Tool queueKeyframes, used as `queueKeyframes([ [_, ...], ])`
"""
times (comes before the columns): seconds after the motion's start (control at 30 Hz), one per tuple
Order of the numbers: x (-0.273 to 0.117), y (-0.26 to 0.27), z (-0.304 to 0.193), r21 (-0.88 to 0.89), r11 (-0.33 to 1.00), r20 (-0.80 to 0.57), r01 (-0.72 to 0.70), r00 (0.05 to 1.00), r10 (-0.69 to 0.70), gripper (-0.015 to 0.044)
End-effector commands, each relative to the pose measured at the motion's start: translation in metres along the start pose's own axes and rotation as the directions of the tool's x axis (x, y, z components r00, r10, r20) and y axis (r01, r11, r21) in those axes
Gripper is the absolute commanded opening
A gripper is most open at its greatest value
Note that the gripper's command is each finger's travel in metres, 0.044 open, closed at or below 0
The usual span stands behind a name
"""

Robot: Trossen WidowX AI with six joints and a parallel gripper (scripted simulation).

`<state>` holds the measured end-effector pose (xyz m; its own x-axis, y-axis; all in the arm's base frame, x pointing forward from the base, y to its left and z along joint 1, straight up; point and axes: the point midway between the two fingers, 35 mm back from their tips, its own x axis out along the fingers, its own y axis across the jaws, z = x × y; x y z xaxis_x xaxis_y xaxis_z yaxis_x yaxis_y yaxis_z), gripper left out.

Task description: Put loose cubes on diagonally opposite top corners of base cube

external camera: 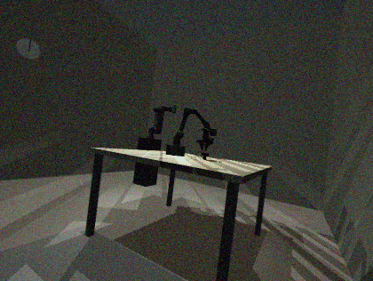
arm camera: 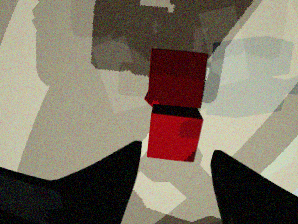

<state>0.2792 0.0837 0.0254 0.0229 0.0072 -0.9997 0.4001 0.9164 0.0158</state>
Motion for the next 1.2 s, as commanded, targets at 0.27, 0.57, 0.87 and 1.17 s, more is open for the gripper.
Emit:
queueKeyframes([
  [0.27,-0.021,0.001,0.002,0.0,1.0,0.005,-0.004,1.0,0.004,0.0205],
  [0.57,-0.035,0.001,0.002,0.0,1.0,0.005,-0.004,1.0,0.004,0.0205],
  [0.87,-0.041,0.0,0.001,0.0,1.0,0.002,-0.002,1.0,0.002,0.0362],
  [1.17,-0.042,0.018,-0.01,0.0,1.0,-0.002,-0.002,1.0,0.002,0.04],
])
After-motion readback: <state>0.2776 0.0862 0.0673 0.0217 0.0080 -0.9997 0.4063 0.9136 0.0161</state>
